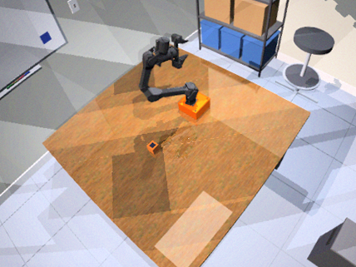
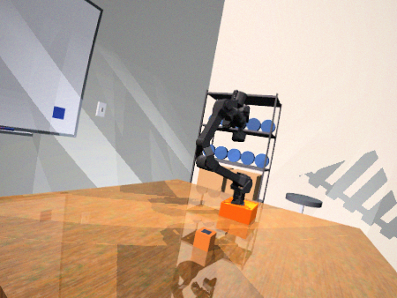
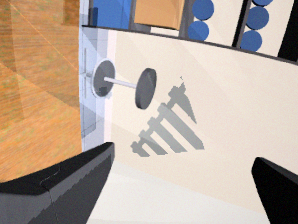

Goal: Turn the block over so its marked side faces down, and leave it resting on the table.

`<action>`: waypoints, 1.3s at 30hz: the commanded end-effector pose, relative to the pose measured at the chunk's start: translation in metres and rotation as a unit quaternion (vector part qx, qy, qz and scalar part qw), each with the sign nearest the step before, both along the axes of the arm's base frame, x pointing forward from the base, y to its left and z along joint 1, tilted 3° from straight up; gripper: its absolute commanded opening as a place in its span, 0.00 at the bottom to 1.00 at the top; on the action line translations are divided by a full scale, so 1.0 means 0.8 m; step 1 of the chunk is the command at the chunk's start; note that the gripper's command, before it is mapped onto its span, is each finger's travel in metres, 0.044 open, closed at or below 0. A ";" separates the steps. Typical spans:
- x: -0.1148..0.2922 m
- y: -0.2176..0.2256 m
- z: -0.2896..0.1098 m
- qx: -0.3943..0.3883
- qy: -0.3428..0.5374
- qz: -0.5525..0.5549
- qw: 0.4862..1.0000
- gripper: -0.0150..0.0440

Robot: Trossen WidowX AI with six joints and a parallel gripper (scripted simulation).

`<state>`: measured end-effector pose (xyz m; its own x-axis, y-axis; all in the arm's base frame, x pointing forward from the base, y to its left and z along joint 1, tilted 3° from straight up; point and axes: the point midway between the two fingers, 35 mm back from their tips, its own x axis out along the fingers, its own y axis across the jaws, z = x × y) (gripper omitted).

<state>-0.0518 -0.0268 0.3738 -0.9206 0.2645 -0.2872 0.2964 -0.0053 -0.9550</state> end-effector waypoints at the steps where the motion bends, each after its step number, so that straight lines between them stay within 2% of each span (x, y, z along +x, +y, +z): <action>1: -0.001 0.002 0.000 -0.003 -0.001 -0.005 1.000 0.98; 5: -0.025 0.037 0.002 -0.072 -0.011 -0.105 0.992 1.00; 9: -0.040 0.087 0.000 -0.152 -0.011 -0.225 0.962 1.00; 13: -0.040 0.142 -0.004 -0.225 0.004 -0.343 0.912 1.00; 18: -0.018 0.210 -0.014 -0.306 0.039 -0.481 0.820 1.00; 23: 0.032 0.264 -0.032 -0.370 0.093 -0.607 0.698 1.00; 30: 0.129 0.316 -0.064 -0.429 0.182 -0.735 0.492 1.00; 39: 0.283 0.316 -0.122 -0.450 0.308 -0.818 0.186 1.00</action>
<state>0.1233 0.2347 0.2947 0.1804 0.5275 -0.8302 -0.9585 -0.0950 -0.2687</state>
